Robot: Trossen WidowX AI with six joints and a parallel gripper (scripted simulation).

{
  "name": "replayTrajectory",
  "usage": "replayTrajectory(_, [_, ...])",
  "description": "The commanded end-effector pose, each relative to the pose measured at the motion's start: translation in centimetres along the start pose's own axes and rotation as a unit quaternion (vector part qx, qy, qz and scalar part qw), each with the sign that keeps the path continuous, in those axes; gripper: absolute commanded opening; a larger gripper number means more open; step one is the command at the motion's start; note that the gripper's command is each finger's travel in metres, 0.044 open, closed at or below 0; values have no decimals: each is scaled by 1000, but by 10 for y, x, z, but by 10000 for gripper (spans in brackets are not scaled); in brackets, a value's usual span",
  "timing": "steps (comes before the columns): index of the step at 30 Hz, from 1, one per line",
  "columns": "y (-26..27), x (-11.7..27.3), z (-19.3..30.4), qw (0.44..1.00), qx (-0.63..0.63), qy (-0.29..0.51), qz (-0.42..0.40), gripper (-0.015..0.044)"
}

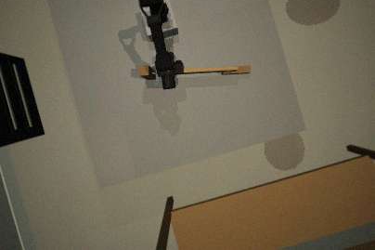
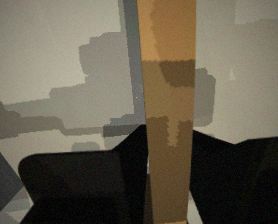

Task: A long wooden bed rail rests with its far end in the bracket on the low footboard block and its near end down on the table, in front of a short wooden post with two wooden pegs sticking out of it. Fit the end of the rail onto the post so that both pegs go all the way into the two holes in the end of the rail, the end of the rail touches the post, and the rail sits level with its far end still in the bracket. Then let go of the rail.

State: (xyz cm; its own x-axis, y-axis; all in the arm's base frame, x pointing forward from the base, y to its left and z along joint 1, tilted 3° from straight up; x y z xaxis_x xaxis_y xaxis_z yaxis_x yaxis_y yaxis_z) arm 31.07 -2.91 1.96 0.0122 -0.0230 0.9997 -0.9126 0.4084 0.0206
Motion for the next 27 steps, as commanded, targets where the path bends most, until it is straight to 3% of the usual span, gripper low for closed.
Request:
replayTrajectory(1, [0,0,2,1000,1,1,0,0])
replayTrajectory(27, [-2,0,10,1000,1,2,0,0])
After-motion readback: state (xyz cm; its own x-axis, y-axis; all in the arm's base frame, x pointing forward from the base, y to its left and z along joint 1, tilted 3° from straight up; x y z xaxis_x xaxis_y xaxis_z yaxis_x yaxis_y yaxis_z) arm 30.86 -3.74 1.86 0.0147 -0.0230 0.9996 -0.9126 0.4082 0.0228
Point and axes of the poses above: the point midway between the two fingers, 35 mm back from their tips, its own x axis back along the fingers, its own y axis across the jaws, z = x × y, the point moved 3 cm from there along x, back along the fingers, and after that the axes turned 13 degrees about -x, right-handed, at the moved point
